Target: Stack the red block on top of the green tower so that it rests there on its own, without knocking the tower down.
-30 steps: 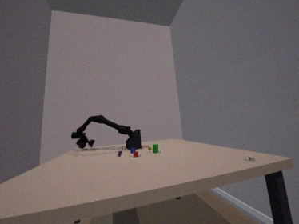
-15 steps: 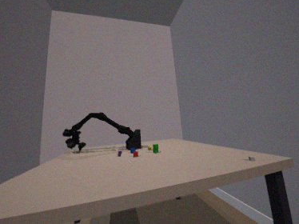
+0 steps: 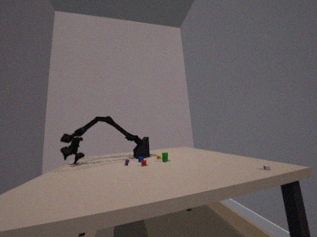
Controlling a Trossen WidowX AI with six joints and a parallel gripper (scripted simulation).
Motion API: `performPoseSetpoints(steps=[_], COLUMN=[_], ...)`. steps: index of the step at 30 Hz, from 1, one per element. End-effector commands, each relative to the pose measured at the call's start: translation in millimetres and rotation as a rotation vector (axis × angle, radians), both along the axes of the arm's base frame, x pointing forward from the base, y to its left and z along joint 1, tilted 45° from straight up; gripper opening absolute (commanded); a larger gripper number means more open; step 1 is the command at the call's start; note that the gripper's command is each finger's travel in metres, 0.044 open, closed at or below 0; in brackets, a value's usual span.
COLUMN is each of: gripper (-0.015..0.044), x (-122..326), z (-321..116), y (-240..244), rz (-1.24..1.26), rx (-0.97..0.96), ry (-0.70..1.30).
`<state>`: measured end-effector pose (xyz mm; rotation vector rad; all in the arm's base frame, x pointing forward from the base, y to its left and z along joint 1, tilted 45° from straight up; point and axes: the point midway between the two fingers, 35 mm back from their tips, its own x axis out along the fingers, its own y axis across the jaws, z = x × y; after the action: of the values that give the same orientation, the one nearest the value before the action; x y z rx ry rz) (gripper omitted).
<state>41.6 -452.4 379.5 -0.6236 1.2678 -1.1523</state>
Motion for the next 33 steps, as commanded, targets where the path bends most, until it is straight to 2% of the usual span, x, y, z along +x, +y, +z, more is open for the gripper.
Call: performPoseSetpoints(steps=[1, 9, 27, 33], gripper=[0.0440, 0.0440, 0.0440, 0.0440], x=[40, 122, 233, 277], z=[-3, -23, -81, -114], y=[9, 40, 105, 146], rz=[0.082, 0.256, 0.288, 0.324], rx=[-0.002, 0.051, 0.252, 0.351], ry=[-0.028, -0.068, -0.368, -0.374])
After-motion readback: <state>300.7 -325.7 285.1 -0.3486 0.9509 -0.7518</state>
